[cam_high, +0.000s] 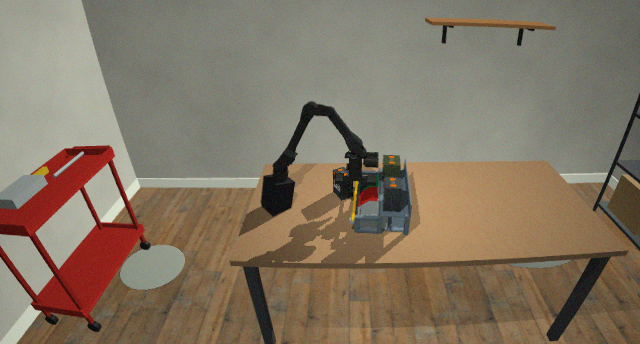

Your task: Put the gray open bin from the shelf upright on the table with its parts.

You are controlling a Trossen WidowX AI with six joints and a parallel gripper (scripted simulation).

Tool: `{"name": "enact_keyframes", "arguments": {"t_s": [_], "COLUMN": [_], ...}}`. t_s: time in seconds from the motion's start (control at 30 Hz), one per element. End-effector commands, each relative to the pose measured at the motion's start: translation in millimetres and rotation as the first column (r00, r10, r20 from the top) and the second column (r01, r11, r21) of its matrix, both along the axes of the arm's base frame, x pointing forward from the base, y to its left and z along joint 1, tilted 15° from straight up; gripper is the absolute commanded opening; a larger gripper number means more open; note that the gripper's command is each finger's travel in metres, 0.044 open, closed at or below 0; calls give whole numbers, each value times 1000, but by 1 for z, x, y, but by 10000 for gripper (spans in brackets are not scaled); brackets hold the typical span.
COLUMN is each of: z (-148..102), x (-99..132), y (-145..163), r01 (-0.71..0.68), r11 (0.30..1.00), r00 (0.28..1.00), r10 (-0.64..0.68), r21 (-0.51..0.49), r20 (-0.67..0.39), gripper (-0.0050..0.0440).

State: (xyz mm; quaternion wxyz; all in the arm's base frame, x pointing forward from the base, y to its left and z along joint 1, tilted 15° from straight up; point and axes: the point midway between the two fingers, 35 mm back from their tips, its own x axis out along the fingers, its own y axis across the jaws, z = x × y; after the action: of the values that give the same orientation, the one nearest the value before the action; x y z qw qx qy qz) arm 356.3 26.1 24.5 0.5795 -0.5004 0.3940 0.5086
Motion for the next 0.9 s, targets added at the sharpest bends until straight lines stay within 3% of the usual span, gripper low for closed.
{"name": "enact_keyframes", "arguments": {"t_s": [0.0, 0.87], "z": [12, 15], "x": [4, 3], "y": [-1, -2], "r01": [5, 5], "r11": [1000, 1000], "r00": [1000, 1000], "r10": [-5, -5], "r21": [-1, -1], "r20": [28, 27], "gripper": [210, 210]}}
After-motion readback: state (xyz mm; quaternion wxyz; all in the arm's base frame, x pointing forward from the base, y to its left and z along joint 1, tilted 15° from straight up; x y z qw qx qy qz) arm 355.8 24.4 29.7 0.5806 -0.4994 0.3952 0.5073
